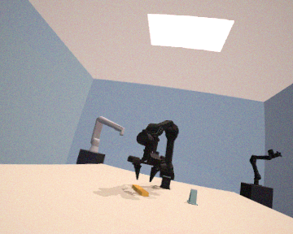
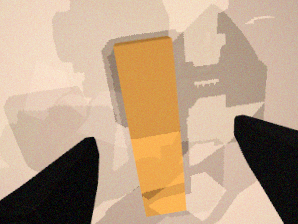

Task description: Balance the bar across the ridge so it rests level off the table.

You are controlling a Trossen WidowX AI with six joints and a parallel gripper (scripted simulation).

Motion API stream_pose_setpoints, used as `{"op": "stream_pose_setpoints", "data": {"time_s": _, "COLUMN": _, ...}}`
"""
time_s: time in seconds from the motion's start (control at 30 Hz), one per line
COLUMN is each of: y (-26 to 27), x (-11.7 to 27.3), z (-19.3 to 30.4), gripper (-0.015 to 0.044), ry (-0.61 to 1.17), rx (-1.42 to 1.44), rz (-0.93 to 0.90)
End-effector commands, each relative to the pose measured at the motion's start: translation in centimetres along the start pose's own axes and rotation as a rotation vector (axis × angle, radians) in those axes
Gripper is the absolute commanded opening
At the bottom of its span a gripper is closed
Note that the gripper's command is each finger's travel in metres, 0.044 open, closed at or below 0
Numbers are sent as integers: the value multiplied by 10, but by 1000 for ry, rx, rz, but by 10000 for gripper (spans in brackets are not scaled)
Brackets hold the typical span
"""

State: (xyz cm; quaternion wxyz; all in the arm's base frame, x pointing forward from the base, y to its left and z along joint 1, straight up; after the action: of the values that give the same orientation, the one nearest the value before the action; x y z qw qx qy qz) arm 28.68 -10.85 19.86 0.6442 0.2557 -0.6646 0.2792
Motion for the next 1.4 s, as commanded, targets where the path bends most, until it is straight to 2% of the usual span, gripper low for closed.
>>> {"op": "stream_pose_setpoints", "data": {"time_s": 0.0, "y": 1, "x": -24, "z": 1, "gripper": 315, "ry": 3, "rx": 5, "rz": -18}}
{"op": "stream_pose_setpoints", "data": {"time_s": 0.8, "y": 2, "x": -51, "z": 1, "gripper": 315, "ry": 3, "rx": 5, "rz": -18}}
{"op": "stream_pose_setpoints", "data": {"time_s": 1.37, "y": 2, "x": -51, "z": 1, "gripper": 315, "ry": 3, "rx": 5, "rz": -18}}
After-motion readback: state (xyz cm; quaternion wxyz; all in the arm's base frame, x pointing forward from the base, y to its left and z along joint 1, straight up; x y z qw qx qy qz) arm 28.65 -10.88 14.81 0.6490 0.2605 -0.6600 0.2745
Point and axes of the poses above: the point midway between the two fingers, 35 mm back from their tips, its own x axis back along the fingers, its own y axis across the jaws, z = x × y, the point moved 10 cm from there along x, back along the fingers, and after that the axes turned 13 degrees about x, right-handed, at the moved point
